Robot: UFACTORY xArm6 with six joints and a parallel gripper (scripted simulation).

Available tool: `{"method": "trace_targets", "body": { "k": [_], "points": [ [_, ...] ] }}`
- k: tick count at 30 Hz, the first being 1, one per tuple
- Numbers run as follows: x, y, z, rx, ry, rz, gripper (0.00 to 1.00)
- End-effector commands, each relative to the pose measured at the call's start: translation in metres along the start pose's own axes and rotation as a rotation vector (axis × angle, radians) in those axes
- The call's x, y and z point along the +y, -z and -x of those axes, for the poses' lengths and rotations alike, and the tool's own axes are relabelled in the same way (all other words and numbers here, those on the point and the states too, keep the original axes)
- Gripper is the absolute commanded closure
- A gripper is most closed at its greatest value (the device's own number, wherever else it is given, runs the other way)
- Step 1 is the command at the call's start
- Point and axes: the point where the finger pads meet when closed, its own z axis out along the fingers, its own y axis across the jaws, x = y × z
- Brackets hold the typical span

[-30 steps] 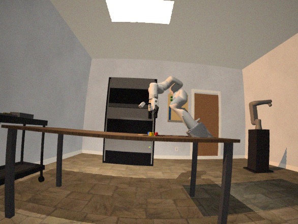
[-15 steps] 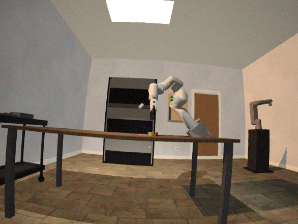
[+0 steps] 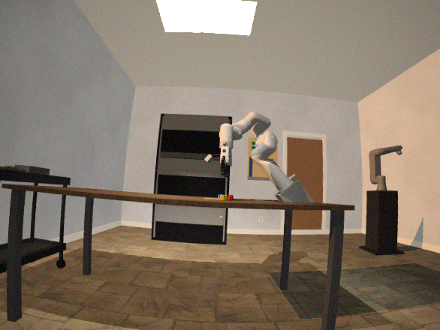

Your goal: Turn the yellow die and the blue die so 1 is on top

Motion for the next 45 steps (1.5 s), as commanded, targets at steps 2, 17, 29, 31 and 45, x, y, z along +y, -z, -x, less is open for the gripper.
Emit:
{"method": "trace_targets", "body": {
  "k": [2, 17, 29, 31, 45],
  "points": [
    [-0.001, -0.002, -0.001, 0.014, -0.194, 0.007, 0.0],
    [0.0, -0.007, -0.001, 0.015, -0.5, 0.005, 0.0],
    [0.0, -0.012, -0.001, 0.016, -0.834, 0.002, 0.0],
    [0.0, -0.012, -0.001, 0.016, -0.884, 0.002, 0.0],
    [0.001, -0.017, -0.002, 0.016, -1.207, 0.0, 0.0]
  ]
}}
